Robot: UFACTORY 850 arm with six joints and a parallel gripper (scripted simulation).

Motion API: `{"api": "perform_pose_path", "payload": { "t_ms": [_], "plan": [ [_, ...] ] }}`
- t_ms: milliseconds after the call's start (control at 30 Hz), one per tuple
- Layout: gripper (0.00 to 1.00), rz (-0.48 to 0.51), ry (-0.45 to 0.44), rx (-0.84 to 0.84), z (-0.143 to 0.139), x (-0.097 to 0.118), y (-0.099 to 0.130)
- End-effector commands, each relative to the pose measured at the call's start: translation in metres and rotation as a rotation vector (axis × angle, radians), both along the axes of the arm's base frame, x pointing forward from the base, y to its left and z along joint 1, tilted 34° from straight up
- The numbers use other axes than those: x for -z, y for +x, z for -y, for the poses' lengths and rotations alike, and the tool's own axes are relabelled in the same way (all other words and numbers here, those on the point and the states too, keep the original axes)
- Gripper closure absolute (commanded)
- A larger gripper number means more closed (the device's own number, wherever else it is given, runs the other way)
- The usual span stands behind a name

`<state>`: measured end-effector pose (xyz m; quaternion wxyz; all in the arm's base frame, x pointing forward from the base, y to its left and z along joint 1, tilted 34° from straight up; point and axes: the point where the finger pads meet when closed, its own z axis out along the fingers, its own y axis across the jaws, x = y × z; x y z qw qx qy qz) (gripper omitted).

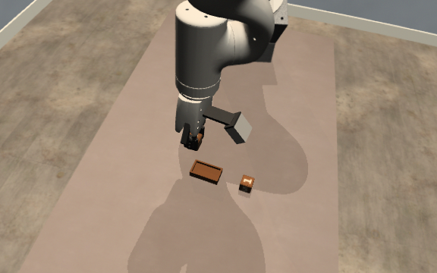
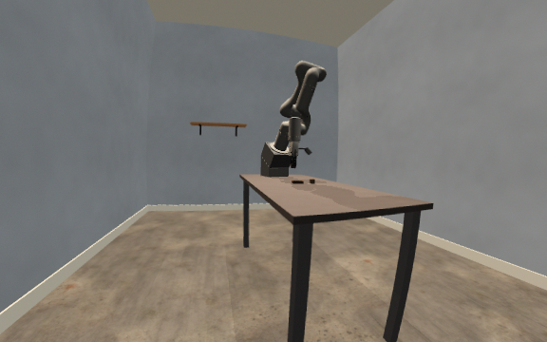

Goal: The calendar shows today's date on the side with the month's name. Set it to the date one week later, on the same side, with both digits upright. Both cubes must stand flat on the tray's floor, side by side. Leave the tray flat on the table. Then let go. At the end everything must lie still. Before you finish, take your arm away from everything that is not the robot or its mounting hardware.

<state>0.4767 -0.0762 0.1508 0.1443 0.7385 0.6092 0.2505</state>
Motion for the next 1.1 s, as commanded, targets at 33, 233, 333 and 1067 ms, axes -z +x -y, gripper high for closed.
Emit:
{"api": "perform_pose_path", "payload": {
  "t_ms": [33,233,333,1067],
  "plan": [
    [0.73,-0.001,0.012,-0.008,0.060,0.018,-0.006],
    [0.73,-0.002,0.014,-0.008,0.069,0.020,-0.008],
    [0.73,-0.002,0.014,-0.008,0.069,0.020,-0.008],
    [0.73,-0.002,0.014,-0.008,0.066,0.045,0.008]
  ]
}}
